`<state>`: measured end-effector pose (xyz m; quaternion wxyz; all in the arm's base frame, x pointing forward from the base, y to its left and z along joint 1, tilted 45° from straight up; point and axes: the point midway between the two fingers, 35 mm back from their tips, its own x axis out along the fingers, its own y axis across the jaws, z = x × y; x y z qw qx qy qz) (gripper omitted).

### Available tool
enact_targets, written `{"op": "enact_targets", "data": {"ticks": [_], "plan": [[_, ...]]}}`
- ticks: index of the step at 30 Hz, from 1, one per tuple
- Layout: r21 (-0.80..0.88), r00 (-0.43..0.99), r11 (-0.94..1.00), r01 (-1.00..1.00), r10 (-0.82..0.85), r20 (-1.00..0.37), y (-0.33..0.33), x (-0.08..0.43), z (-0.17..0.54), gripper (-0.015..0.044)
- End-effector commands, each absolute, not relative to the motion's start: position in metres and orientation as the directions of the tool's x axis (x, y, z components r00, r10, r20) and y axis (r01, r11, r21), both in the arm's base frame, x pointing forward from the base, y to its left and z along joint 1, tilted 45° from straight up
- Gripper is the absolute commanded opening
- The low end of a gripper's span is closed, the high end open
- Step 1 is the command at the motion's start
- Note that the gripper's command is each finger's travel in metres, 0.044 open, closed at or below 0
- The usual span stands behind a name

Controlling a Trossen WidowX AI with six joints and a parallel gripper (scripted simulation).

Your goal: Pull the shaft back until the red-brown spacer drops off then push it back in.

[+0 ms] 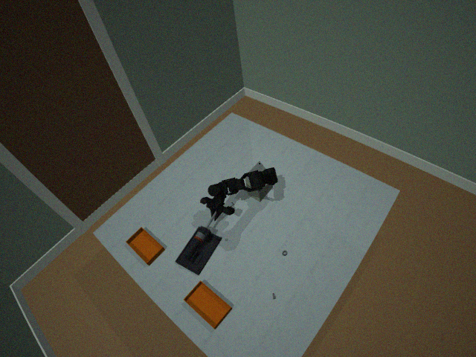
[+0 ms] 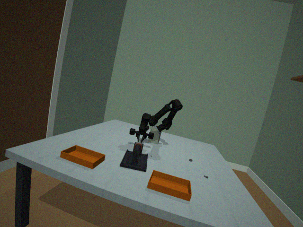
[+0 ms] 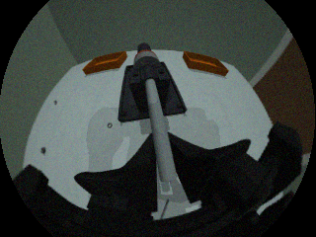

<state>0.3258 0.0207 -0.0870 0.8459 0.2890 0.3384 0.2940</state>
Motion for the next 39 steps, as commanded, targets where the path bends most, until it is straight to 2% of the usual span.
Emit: {"op": "enact_targets", "data": {"ticks": [1,39], "plan": [[0.689,0.595,0.658,-0.304,0.696,-0.402,0.0214,0.3237,-0.0874,0.0],[0.689,0.595,0.658,-0.304,0.696,-0.402,0.0203,0.32,-0.0879,0.0]]}}
